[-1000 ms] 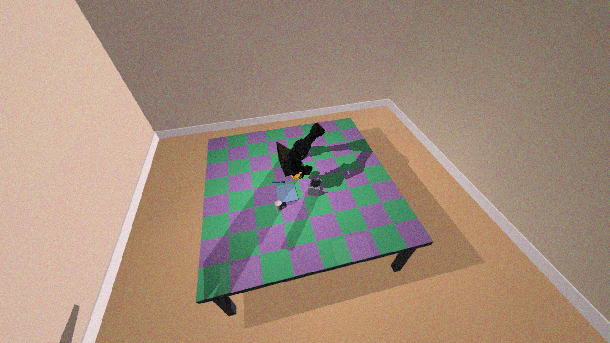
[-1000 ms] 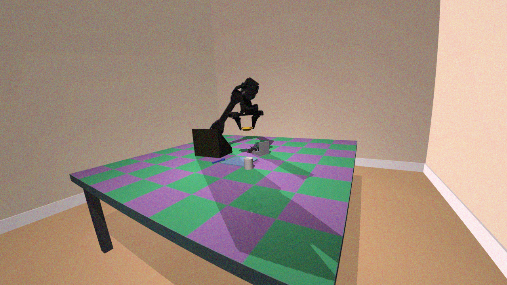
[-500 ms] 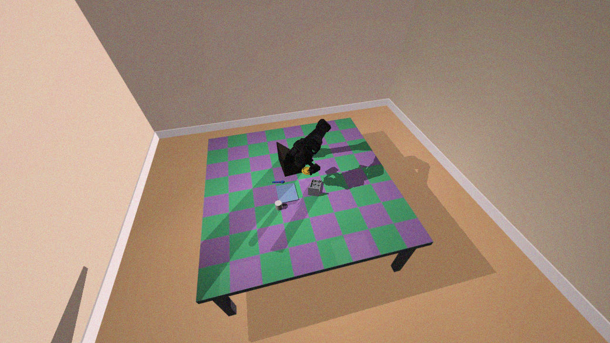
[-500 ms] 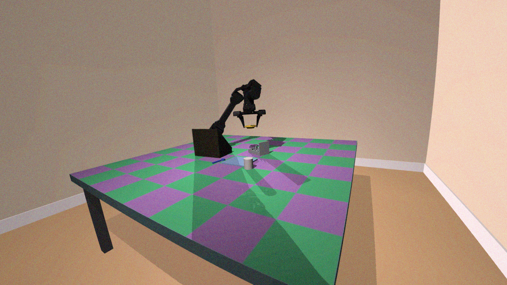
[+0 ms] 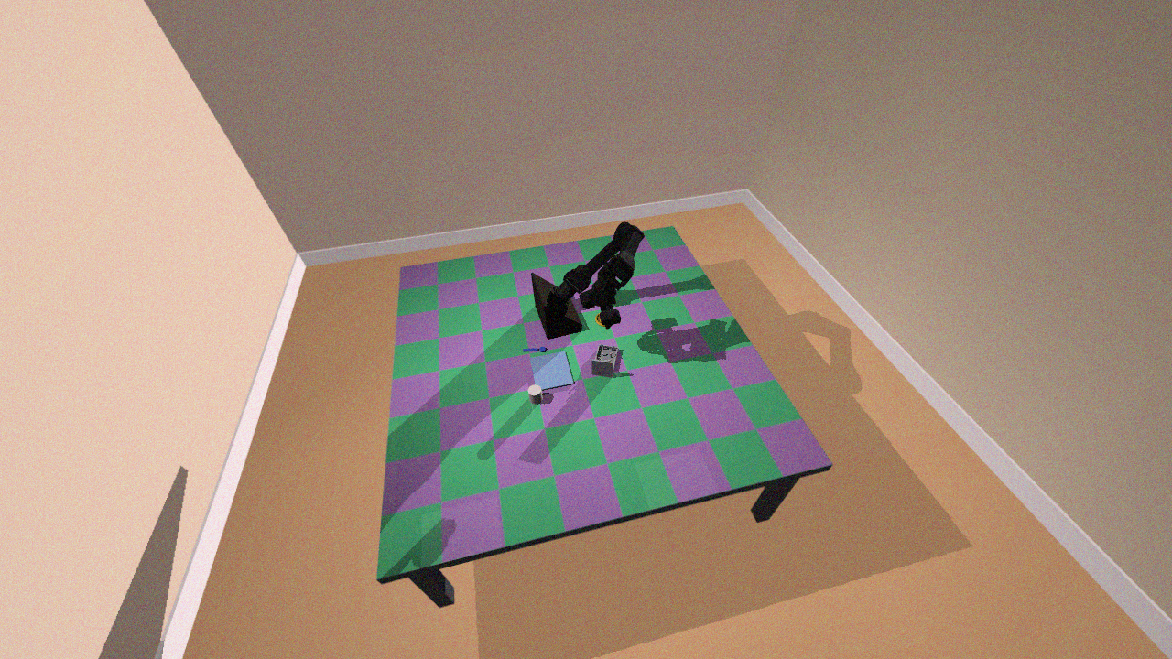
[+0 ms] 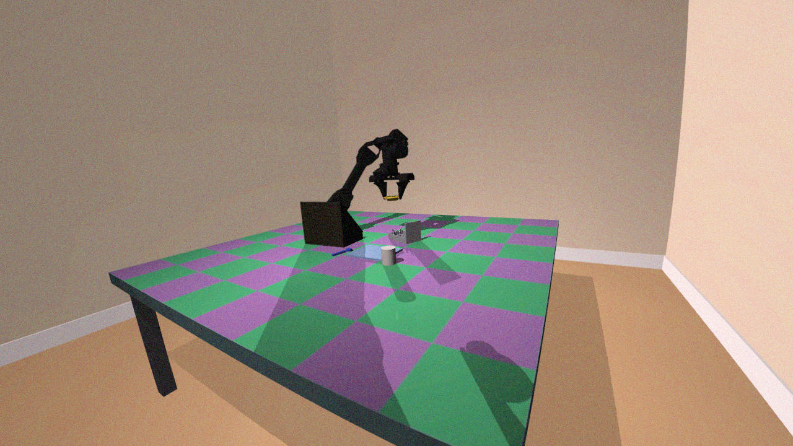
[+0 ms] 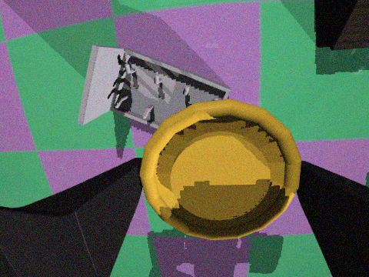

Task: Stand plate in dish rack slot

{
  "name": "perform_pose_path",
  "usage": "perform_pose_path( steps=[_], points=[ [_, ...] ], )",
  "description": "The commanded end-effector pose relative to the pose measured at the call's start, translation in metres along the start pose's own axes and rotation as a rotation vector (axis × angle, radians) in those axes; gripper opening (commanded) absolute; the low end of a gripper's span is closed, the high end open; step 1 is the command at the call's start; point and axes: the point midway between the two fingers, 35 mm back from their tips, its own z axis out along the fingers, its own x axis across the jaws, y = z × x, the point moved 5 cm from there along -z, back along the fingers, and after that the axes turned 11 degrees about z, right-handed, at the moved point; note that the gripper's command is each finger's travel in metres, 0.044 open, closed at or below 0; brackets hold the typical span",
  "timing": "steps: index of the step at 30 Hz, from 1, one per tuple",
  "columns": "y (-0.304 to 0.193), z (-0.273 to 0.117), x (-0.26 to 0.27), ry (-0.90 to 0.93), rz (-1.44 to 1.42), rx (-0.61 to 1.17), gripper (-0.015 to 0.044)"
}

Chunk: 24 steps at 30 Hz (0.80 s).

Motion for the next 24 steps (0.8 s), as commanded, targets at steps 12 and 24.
perform_pose_path(
  steps=[12,24],
  points=[
    [-0.028,0.01,-0.045,-0.008,0.393,0.015,0.0],
    [-0.023,0.03,-0.048,0.001,0.26,-0.131,0.0]
  ],
)
